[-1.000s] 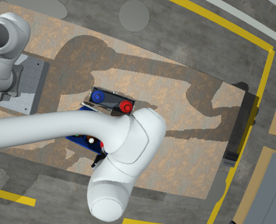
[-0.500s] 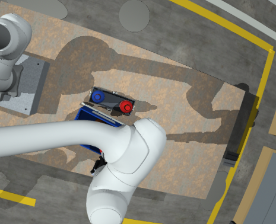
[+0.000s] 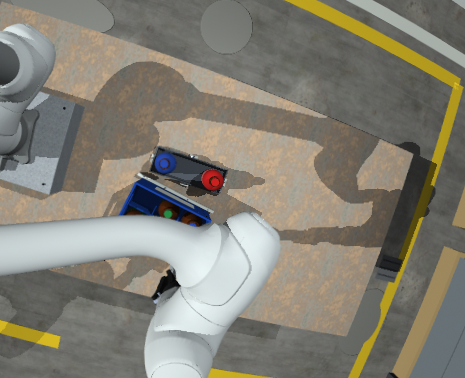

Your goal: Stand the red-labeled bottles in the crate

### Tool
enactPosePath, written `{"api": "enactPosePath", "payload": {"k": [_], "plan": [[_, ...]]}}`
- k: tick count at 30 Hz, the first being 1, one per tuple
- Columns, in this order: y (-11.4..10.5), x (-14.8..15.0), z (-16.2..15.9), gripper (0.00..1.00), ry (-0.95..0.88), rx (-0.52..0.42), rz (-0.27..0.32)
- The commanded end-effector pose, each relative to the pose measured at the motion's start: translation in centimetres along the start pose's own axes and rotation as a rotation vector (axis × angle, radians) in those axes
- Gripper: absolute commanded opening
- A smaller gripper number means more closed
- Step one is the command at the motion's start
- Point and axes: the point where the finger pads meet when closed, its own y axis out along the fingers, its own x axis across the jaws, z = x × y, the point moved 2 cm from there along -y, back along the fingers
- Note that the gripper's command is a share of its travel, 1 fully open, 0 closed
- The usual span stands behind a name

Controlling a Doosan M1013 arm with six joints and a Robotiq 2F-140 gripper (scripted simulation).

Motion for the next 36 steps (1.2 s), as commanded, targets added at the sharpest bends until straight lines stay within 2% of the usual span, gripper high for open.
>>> {"api": "enactPosePath", "payload": {"k": [1, 36], "plan": [[-0.01, 0.07, 0.09, 0.00, 0.000, 0.000, 0.000], [-0.01, 0.75, 1.08, 0.00, 0.000, 0.000, 0.000]]}}
